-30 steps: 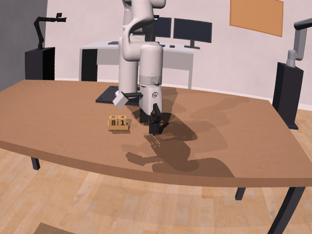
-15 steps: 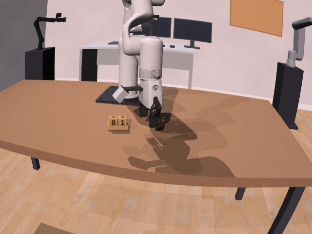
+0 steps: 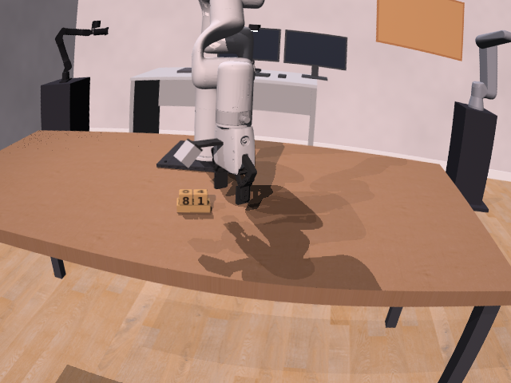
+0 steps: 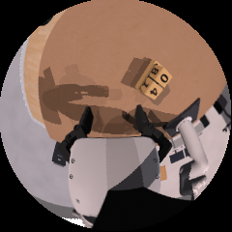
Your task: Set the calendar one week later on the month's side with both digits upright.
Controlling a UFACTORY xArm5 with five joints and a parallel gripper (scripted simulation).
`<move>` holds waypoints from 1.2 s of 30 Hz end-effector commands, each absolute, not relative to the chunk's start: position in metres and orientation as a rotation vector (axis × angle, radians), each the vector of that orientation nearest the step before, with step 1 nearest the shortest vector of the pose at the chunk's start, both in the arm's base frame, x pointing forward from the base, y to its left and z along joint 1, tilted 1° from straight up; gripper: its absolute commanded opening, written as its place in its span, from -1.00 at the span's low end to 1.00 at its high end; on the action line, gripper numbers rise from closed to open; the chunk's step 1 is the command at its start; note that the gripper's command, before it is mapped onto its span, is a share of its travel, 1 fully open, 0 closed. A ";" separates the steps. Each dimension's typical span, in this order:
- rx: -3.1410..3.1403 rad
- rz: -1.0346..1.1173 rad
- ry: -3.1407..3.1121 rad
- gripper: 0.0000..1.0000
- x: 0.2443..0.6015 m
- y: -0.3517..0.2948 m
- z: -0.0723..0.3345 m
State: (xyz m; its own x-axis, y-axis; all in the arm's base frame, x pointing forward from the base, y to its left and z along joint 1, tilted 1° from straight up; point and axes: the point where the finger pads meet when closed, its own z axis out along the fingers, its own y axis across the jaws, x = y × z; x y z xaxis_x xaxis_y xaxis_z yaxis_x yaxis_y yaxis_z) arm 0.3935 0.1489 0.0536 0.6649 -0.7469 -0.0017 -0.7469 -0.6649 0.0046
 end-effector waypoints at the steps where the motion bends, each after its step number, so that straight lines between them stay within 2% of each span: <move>1: 2.897 0.001 -1.217 1.00 0.387 0.131 0.055; 36: 3.064 0.003 -0.696 1.00 0.358 0.068 0.056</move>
